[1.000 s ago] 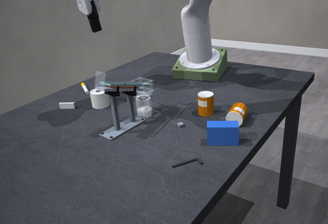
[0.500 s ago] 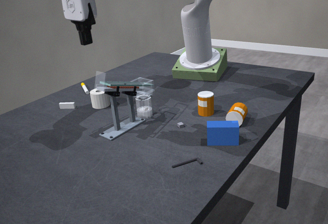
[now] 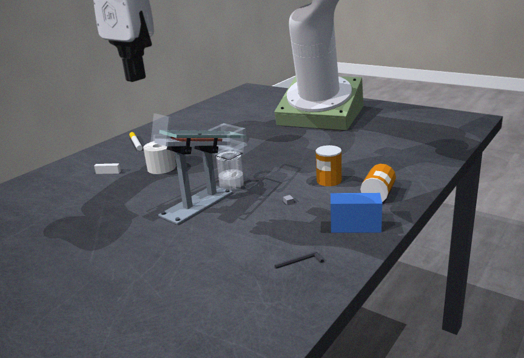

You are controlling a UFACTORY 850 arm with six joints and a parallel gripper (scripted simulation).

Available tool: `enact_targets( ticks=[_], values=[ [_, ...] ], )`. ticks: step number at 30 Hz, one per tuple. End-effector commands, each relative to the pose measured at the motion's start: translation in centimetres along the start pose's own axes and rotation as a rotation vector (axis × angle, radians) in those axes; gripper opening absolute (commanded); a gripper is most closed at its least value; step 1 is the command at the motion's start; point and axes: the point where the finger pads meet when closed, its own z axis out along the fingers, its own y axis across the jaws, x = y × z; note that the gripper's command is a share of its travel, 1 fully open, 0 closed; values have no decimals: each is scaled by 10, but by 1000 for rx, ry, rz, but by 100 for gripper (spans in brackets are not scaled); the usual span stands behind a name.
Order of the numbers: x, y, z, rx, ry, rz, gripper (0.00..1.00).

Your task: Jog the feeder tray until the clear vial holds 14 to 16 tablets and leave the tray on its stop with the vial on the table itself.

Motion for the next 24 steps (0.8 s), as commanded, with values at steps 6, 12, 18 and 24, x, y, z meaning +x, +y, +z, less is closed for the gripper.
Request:
enact_targets(
  ticks=[6, 12, 18, 24],
  values=[
    [-1, 0, 22, 0, -2, 0, 0],
    [-1, 0, 56, 0, -2, 0, 0],
    [-2, 0, 87, 0, -2, 0, 0],
    [-2, 0, 101, 0, -2, 0, 0]
  ],
)
